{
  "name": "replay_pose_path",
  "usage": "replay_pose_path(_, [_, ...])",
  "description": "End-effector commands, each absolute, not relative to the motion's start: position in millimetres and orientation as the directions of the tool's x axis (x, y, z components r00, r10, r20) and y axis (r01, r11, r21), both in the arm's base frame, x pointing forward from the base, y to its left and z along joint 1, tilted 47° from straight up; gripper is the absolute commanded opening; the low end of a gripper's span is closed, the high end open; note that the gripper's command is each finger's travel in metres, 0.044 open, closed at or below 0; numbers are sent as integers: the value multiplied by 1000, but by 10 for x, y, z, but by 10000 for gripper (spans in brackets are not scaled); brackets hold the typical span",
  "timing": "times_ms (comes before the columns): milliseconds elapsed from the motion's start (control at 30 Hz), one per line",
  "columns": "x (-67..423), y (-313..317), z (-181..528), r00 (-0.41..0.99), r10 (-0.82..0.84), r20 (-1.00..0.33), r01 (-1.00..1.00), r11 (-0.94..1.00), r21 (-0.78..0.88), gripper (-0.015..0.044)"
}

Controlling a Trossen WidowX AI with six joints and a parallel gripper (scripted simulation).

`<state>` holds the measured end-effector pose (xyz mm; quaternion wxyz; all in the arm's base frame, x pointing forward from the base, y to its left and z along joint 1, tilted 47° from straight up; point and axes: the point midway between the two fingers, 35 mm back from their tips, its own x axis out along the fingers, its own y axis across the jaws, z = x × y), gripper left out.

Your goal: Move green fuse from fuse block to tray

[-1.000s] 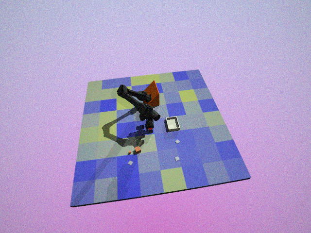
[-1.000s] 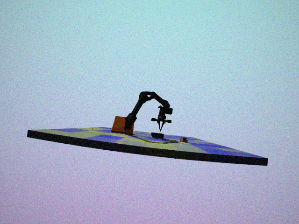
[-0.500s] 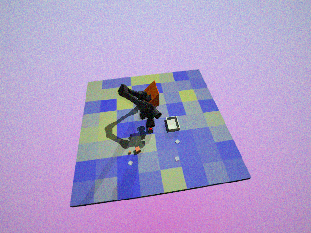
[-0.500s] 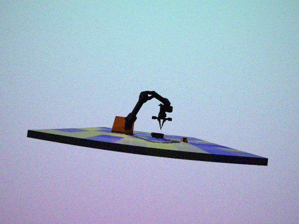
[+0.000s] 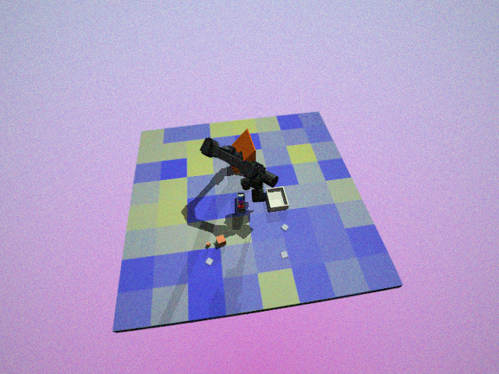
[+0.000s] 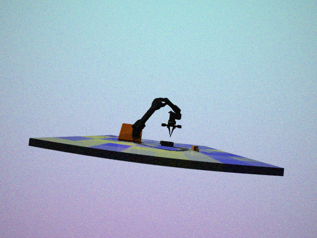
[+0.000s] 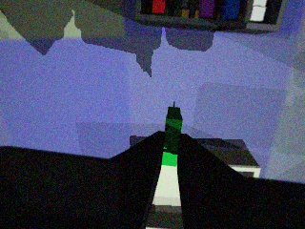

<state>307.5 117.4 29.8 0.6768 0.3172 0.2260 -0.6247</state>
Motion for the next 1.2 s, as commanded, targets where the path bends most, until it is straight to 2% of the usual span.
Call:
replay_pose_path(0, [3060,1357,125,118,-698,-706,988,15,151,0])
replay_pose_path(533, [2842,1928,-567,118,-703,-702,988,11,154,0])
replay_pose_path(1167, [2873,1770,-741,118,-703,-701,988,12,155,0])
